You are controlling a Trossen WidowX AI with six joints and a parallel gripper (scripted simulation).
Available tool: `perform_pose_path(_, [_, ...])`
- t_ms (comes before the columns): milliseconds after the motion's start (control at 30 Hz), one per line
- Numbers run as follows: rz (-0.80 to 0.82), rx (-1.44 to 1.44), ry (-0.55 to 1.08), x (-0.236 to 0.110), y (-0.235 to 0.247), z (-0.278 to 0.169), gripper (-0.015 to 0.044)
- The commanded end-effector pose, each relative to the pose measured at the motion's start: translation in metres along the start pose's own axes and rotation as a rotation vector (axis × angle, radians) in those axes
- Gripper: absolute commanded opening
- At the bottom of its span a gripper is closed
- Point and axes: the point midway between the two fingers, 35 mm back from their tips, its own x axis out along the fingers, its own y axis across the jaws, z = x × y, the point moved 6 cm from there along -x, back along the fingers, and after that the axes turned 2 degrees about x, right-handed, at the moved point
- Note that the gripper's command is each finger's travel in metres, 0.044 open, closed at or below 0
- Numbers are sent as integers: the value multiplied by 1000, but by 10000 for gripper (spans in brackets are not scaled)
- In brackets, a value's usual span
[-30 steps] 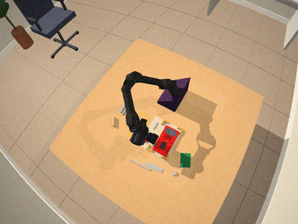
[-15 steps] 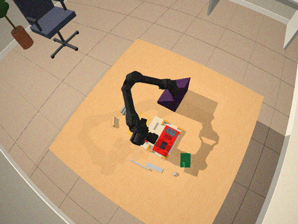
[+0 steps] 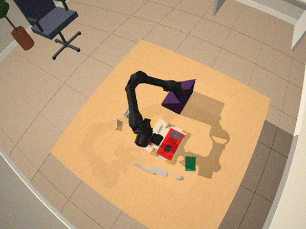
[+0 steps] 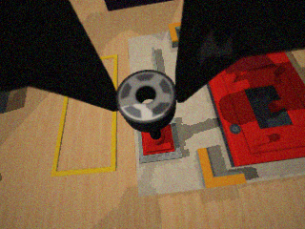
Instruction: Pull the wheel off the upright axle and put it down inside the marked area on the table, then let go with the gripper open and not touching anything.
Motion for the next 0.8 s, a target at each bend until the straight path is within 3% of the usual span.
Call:
perform_pose_path(0, [6, 12, -8, -12, 0, 0, 0])
perform_pose_path(767, [5, 6, -5, -10, -71, -34, 0])
